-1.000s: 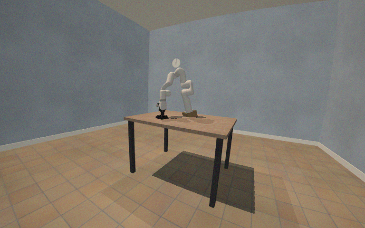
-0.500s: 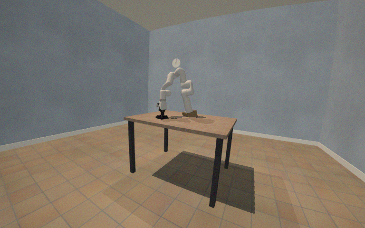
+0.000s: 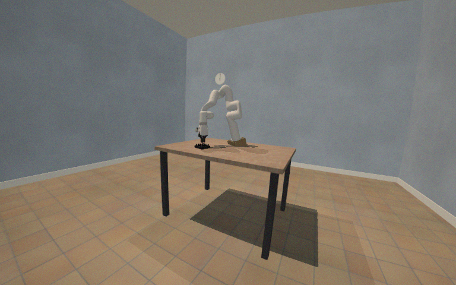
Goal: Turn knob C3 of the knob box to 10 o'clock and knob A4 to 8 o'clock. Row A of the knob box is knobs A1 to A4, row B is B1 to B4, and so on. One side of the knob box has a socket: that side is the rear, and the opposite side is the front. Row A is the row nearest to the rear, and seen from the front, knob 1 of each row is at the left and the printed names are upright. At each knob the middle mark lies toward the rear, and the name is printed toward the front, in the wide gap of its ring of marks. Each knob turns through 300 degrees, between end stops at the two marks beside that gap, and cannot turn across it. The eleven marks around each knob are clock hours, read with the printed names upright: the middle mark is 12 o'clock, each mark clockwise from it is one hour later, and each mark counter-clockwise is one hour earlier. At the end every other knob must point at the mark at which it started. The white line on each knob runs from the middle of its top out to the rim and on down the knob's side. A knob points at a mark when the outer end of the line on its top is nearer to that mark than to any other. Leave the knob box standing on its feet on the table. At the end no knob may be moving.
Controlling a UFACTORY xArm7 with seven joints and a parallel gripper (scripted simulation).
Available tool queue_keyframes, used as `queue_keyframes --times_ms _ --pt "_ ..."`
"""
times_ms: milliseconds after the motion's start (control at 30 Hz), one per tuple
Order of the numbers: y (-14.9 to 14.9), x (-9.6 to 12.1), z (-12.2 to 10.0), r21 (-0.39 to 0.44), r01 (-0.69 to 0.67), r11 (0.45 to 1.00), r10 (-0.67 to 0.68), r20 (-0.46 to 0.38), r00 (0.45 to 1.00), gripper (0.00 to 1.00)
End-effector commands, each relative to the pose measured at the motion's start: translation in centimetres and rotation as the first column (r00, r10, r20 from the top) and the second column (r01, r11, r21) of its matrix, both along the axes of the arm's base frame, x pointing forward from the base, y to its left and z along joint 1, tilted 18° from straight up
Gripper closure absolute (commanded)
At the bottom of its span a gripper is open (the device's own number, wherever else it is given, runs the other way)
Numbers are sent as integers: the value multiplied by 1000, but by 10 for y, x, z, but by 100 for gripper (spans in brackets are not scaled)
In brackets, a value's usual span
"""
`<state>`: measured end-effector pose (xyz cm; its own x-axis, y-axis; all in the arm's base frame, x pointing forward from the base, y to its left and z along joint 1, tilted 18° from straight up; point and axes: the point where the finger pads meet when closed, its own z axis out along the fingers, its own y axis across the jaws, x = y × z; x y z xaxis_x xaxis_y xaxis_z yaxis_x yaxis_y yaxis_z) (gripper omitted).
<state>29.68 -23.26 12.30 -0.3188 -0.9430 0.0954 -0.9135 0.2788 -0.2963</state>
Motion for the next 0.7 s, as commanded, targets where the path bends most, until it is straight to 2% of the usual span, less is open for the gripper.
queue_keyframes --times_ms 0,667 --pt "2 -3 13 -1 0 1000 0 1 1000 81" --pt "4 -5 21 -1 0 1000 0 1 1000 81"
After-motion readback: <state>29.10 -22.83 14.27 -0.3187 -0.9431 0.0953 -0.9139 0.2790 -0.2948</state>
